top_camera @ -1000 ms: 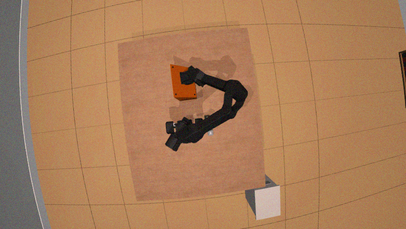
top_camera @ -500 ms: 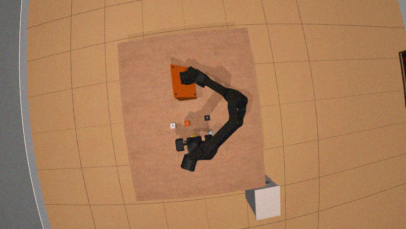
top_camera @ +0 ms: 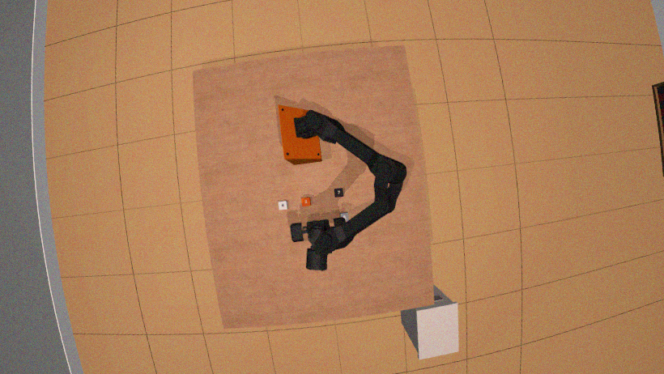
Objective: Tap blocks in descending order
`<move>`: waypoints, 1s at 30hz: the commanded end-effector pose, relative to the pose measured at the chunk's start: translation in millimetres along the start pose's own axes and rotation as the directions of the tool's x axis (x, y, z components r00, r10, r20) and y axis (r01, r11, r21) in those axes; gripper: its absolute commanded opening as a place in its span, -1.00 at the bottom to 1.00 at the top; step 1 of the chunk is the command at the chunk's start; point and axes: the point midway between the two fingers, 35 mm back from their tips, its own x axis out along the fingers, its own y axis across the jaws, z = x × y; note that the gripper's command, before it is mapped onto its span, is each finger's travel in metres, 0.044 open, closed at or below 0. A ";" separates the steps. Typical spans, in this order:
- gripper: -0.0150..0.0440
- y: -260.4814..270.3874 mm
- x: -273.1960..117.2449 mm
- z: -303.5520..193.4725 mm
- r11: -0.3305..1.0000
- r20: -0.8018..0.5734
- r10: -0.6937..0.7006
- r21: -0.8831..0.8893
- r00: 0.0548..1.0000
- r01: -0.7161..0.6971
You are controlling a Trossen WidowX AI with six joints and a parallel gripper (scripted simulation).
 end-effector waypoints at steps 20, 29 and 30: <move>-0.42 1.0 31.1 -2.3 1.000 -0.006 0.007 0.008 1.000 -0.007; -0.42 0.5 0.9 -1.9 1.000 -0.006 0.006 0.008 1.000 -0.006; -0.42 0.5 0.9 -1.9 1.000 -0.006 0.006 0.008 1.000 -0.006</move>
